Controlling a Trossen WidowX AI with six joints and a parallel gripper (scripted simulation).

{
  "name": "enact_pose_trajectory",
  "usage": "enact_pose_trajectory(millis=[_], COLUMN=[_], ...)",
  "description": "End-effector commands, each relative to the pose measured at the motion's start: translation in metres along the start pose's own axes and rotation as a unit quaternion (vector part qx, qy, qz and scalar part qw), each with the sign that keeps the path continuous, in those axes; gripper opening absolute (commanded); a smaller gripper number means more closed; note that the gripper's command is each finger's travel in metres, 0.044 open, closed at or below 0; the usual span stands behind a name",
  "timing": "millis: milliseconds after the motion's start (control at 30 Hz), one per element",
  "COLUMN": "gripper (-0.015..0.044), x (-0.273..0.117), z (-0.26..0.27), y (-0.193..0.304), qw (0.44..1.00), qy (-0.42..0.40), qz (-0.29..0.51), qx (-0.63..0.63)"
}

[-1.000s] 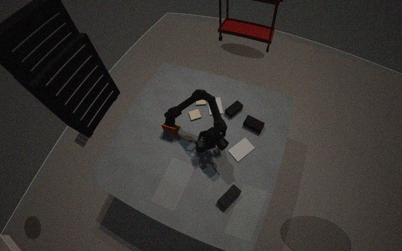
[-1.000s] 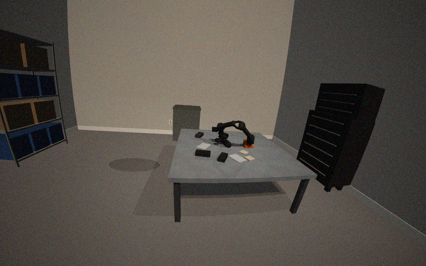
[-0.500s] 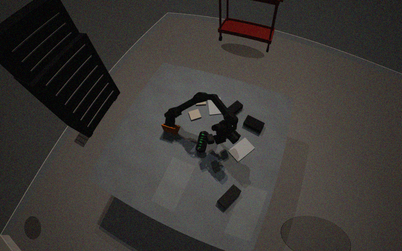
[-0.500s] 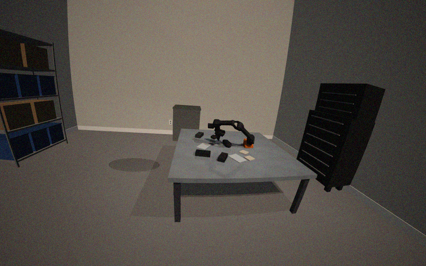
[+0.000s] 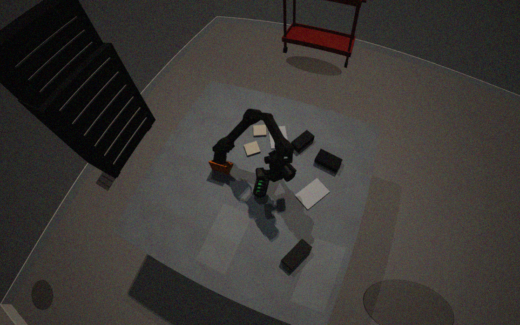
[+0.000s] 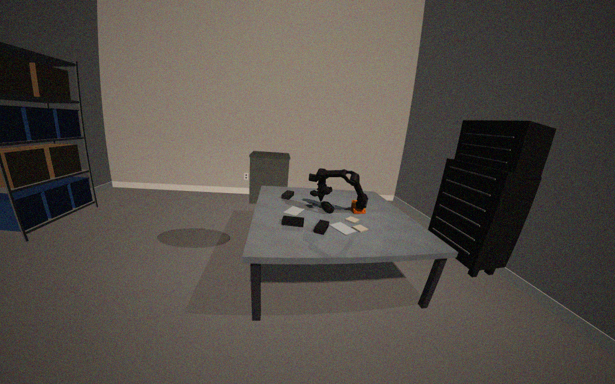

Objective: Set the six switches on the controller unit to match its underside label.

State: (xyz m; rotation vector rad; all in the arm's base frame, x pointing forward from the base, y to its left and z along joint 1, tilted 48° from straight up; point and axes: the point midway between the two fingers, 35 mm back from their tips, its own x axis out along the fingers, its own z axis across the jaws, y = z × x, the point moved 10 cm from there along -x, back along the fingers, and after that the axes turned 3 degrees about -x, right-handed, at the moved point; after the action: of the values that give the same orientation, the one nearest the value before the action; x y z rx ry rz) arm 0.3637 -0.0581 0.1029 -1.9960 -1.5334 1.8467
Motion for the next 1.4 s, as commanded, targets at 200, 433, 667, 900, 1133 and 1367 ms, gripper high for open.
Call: enact_pose_trajectory(millis=[200, 433, 667, 900, 1133, 1367], gripper=[0.0000, 0.0000, 0.0000, 0.0000, 0.0000, 0.0000], x=[0.002, 0.009, 0.020, 0.037, 0.041, 0.052], z=[0.044, 0.075, 0.106, 0.134, 0.136, 0.135], y=[-0.027, -0.048, -0.072, -0.096, -0.099, -0.098], qw=[0.996, 0.990, 0.979, 0.966, 0.964, 0.964], qy=[0.061, 0.103, 0.147, 0.190, 0.194, 0.194], qz=[0.004, 0.007, 0.004, 0.001, 0.001, 0.002], qx=[0.061, 0.099, 0.139, 0.177, 0.180, 0.180])
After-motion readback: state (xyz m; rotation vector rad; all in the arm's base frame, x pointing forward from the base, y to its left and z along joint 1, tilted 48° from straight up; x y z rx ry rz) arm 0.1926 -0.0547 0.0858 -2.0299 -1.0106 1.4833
